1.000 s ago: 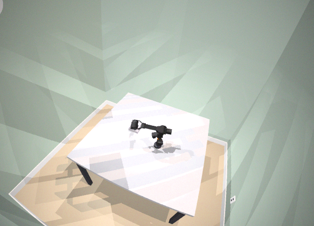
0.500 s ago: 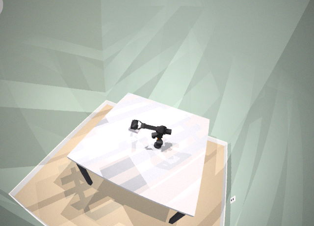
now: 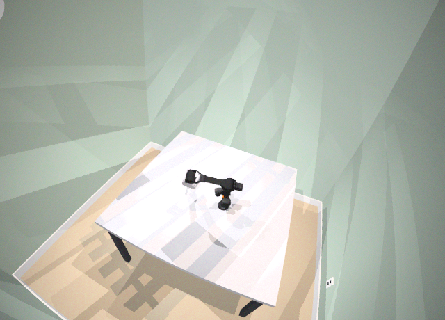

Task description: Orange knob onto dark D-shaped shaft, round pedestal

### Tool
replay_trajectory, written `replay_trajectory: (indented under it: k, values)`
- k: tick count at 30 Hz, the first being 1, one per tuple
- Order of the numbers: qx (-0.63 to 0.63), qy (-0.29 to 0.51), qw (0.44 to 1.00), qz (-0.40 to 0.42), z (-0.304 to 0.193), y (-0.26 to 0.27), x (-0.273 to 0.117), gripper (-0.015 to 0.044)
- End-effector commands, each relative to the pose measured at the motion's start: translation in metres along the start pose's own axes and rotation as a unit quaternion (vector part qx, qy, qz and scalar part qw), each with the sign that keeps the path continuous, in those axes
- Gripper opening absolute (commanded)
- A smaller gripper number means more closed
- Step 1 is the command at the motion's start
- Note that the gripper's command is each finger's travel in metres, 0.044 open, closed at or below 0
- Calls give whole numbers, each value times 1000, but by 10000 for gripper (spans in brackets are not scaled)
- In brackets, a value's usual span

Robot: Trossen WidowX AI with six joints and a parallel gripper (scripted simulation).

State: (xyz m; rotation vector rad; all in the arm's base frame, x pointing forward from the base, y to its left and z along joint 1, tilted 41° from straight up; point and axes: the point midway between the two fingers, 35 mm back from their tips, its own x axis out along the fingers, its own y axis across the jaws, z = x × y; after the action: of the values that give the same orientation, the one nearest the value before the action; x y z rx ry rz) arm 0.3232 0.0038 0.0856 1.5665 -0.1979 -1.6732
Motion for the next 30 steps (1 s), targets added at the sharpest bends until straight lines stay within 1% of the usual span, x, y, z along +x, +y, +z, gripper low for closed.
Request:
replay_trajectory:
  k: [1,12,20,30]
  values:
    - [0,1,1000,0,0,0,4,0]
    - [0,1,1000,0,-1,-1,14,0]
    - [3,-1,1000,0,0,0,12,0]
    - [3,-1,1000,0,0,0,12,263]
